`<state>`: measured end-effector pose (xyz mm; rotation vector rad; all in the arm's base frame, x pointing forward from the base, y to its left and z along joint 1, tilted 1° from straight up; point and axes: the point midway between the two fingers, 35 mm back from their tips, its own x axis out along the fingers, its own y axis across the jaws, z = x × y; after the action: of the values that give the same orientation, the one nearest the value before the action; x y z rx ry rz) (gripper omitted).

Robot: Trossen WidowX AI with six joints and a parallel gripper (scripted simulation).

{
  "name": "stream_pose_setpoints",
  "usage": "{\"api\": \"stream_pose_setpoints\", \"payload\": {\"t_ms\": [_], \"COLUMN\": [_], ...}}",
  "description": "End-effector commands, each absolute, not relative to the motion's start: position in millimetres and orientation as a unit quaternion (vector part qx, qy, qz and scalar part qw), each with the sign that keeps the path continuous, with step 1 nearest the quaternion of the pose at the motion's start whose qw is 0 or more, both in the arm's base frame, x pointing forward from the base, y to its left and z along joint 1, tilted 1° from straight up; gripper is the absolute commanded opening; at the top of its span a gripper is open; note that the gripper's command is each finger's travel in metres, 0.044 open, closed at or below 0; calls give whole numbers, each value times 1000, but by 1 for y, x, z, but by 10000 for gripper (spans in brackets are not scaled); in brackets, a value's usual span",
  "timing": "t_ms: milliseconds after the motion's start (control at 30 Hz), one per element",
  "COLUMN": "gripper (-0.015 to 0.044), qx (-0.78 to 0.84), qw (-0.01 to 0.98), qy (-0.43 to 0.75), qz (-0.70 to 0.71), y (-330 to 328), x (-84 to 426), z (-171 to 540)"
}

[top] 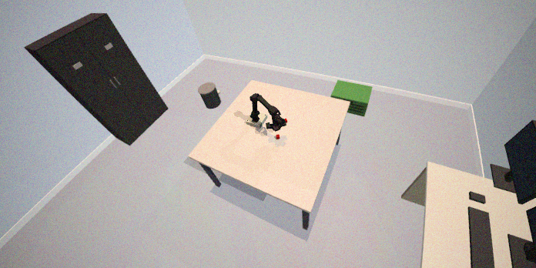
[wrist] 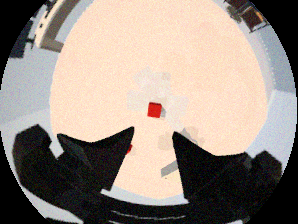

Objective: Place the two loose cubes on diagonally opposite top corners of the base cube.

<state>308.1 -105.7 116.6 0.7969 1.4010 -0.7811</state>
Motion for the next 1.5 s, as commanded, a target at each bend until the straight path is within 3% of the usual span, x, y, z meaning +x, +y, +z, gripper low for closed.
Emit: {"api": "stream_pose_setpoints", "payload": {"t_ms": [0,233,1433,1467], "gripper": [265,265,265,239], "qx": [354,354,354,354], "qw": [622,622,622,622], "qy": [607,607,607,607], "qz": [-346,-346,-346,-346], "y": [-108,-107,-107,-107], "x": [308,309,310,310], "z": [112,57,8,8]}}
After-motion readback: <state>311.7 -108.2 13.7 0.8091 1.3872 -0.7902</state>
